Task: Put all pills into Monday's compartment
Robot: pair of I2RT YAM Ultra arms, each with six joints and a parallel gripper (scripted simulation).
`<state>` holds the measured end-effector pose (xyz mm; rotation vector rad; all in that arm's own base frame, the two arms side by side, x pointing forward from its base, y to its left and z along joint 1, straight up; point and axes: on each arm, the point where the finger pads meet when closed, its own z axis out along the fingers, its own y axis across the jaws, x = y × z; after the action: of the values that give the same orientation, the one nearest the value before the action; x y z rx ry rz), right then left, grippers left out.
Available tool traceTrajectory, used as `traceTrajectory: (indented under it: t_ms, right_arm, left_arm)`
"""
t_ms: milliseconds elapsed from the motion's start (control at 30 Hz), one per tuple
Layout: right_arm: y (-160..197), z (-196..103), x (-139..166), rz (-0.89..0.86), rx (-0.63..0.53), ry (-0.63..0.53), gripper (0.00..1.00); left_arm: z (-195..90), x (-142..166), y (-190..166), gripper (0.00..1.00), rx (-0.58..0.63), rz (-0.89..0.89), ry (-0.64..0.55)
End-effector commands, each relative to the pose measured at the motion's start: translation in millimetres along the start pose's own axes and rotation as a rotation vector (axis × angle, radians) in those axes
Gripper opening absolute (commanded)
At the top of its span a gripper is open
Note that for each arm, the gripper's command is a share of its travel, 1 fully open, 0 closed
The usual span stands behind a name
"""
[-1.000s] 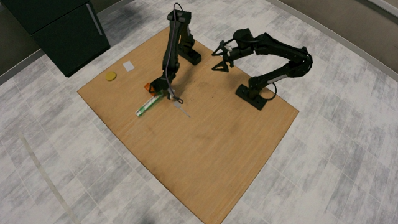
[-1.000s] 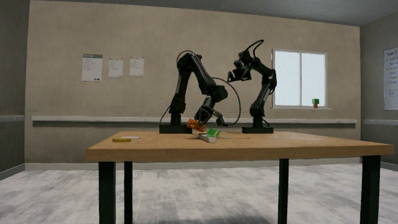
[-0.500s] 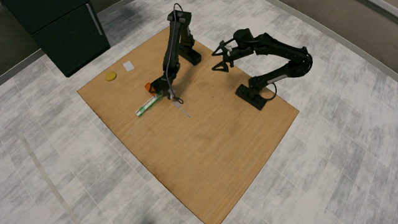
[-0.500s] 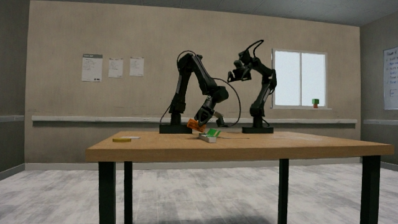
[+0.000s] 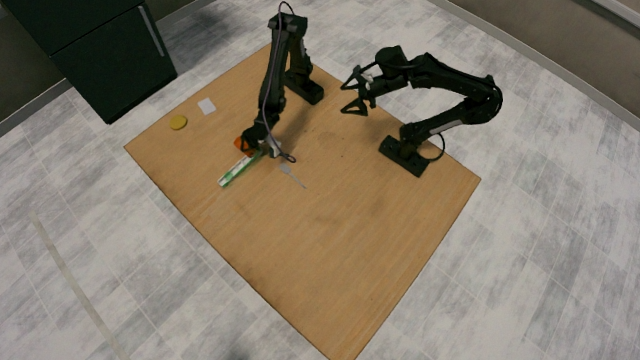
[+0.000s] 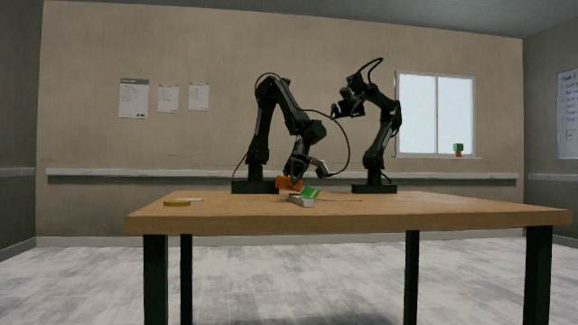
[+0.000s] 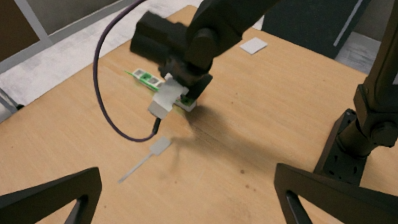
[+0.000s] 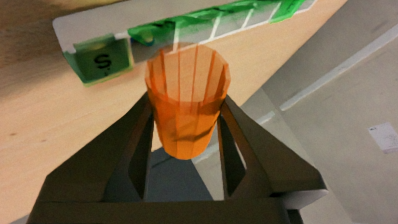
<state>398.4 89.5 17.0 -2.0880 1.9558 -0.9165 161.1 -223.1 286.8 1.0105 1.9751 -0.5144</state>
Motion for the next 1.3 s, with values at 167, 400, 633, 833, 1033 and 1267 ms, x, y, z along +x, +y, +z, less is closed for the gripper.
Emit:
traceTrajectory:
  t_ms: [167,400,633,833,1033,1267]
  right_arm:
    - [-3,0,6,0.089,0.007,-0.148,0.36]
    - [0,2,20,0.156,-0.004,-0.223,0.36]
    - [-1,2,17,0.187,-0.007,-0.29,0.36]
    - [0,4,23,0.204,-0.01,-0.291,0.36]
    - [2,3,21,0.199,-0.015,-0.293,0.36]
    - [2,3,21,0.199,-0.015,-0.293,0.36]
  left_arm:
    - [-6,-13,0,1.0,0.001,-0.002,-0.036]
    - [-6,-13,0,1.0,0.001,-0.002,-0.036]
    - [-6,-13,0,1.0,0.001,-0.002,-0.036]
    - [-6,-13,0,1.0,0.001,-0.002,-0.036]
    - [-6,-13,0,1.0,0.001,-0.002,-0.036]
    - [-6,-13,0,1.0,0.001,-0.002,-0.036]
